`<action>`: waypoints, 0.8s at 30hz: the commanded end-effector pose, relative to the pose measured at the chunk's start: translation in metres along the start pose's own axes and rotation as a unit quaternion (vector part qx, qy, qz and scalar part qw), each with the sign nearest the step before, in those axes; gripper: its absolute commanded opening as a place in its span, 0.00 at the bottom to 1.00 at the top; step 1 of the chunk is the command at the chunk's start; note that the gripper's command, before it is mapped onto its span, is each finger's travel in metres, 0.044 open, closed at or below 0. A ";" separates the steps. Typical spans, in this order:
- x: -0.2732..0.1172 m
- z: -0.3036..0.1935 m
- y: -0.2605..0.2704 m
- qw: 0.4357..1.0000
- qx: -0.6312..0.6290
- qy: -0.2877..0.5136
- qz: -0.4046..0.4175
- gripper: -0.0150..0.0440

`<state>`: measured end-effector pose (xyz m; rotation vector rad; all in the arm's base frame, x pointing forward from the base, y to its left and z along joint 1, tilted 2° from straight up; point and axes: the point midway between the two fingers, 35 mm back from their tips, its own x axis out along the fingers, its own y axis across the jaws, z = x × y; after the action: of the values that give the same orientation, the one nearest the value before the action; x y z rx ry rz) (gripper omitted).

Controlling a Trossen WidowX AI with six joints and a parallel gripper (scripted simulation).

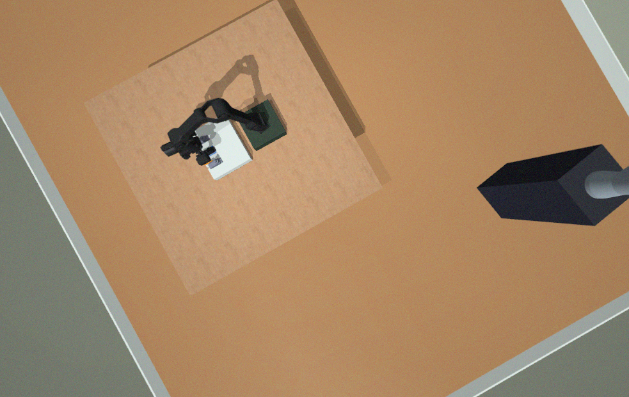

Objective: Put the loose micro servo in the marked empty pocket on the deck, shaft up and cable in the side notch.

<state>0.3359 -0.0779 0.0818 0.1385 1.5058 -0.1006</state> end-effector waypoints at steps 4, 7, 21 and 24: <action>-0.029 -0.040 -0.001 1.000 -0.001 0.004 -0.001 0.88; -0.049 -0.073 -0.001 1.000 -0.001 0.006 0.000 1.00; -0.088 -0.100 0.000 1.000 0.001 0.005 -0.001 1.00; -0.112 -0.101 0.000 1.000 0.002 0.001 -0.001 1.00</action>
<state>0.2293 -0.0640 0.1655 0.1465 1.5311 -0.1042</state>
